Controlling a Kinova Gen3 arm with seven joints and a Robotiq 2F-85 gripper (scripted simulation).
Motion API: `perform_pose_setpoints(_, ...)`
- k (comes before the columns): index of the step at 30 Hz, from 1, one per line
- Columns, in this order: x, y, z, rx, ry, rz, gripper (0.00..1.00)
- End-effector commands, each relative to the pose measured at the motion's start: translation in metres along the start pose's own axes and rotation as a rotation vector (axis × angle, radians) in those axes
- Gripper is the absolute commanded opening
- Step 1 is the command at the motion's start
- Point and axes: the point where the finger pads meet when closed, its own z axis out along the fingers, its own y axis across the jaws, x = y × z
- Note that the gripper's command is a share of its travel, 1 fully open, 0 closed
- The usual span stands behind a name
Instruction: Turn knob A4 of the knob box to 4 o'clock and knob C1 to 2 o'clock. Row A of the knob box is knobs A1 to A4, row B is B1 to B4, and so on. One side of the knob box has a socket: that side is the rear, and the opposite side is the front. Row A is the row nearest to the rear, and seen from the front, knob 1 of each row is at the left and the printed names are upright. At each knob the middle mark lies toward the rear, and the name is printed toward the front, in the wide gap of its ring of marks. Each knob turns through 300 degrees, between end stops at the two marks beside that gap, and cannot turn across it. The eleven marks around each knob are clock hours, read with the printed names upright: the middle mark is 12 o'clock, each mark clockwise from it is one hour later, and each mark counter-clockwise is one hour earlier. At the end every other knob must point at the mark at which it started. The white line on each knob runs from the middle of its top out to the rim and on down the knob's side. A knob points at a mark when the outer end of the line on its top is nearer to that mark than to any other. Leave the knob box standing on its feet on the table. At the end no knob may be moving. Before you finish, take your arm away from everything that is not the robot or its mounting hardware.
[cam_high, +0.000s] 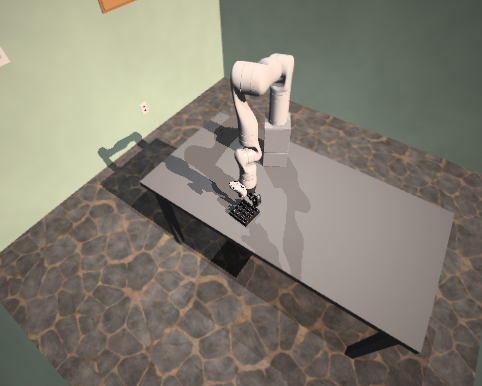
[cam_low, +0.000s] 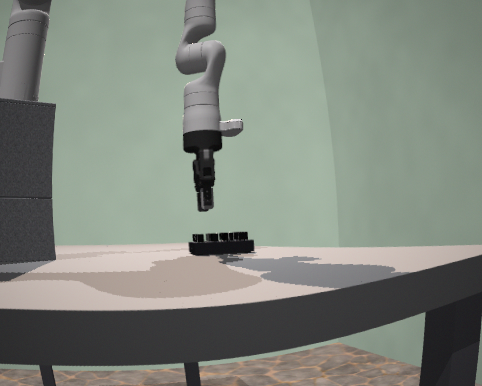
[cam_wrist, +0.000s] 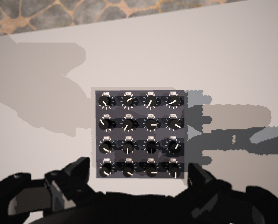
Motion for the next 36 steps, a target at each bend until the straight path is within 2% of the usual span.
perform_pose_setpoints(1, 0.0007, -0.0003, -0.0006, 0.001, 0.001, 0.0, 1.0)
perform_pose_setpoints(36, -0.003, -0.0001, -0.0005, 0.001, 0.002, 0.0, 1.0)
